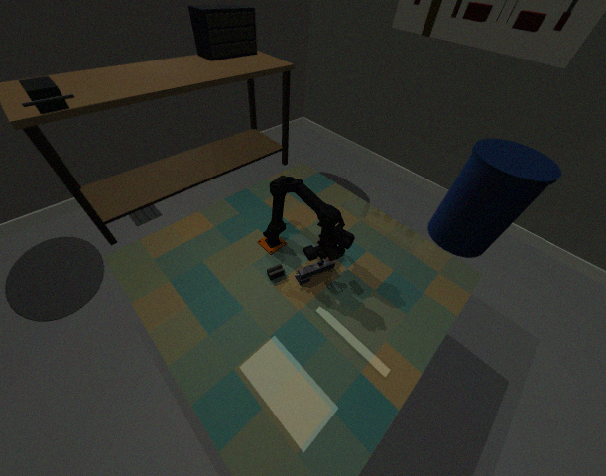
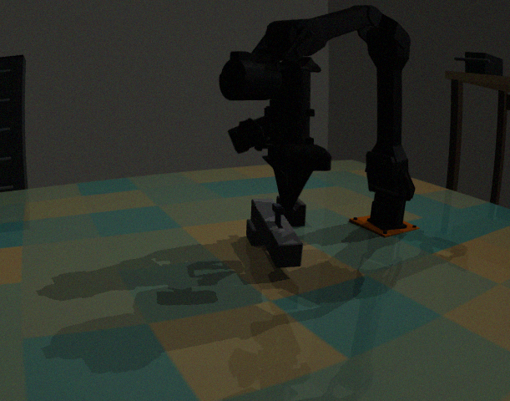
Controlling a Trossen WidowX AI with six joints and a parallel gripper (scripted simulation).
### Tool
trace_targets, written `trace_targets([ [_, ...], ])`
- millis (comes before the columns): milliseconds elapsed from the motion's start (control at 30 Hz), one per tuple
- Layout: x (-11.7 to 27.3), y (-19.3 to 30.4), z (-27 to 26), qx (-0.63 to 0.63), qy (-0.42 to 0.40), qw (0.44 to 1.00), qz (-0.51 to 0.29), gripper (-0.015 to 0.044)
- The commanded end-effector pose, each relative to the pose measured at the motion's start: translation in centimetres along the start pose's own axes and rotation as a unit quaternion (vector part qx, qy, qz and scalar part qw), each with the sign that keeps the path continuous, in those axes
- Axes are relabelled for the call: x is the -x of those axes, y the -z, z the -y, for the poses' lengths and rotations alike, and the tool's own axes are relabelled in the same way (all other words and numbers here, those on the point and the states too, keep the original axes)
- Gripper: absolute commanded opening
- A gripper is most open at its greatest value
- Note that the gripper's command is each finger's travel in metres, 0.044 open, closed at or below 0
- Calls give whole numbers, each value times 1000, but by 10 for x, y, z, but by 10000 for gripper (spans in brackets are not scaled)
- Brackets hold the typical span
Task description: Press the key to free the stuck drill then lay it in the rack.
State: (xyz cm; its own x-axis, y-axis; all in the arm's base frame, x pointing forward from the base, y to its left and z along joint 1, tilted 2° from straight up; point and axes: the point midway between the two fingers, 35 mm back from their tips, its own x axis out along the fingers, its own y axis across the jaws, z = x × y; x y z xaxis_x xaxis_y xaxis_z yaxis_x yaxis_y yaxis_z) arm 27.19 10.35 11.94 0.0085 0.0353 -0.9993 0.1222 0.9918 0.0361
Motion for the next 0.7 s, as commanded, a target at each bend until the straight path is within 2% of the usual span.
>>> trace_targets([
  [0, 14, -4, -1, -2, 1, 1000, -3, 131],
  [200, 70, -9, -2, -2, 1, 1000, -3, 289],
  [300, 62, -7, 0, 2, -3, 1000, 3, 368],
  [400, 54, -13, 17, 85, -1, 996, 3, 440],
  [667, 26, -23, 80, 363, 5, 932, 0, 440],
])
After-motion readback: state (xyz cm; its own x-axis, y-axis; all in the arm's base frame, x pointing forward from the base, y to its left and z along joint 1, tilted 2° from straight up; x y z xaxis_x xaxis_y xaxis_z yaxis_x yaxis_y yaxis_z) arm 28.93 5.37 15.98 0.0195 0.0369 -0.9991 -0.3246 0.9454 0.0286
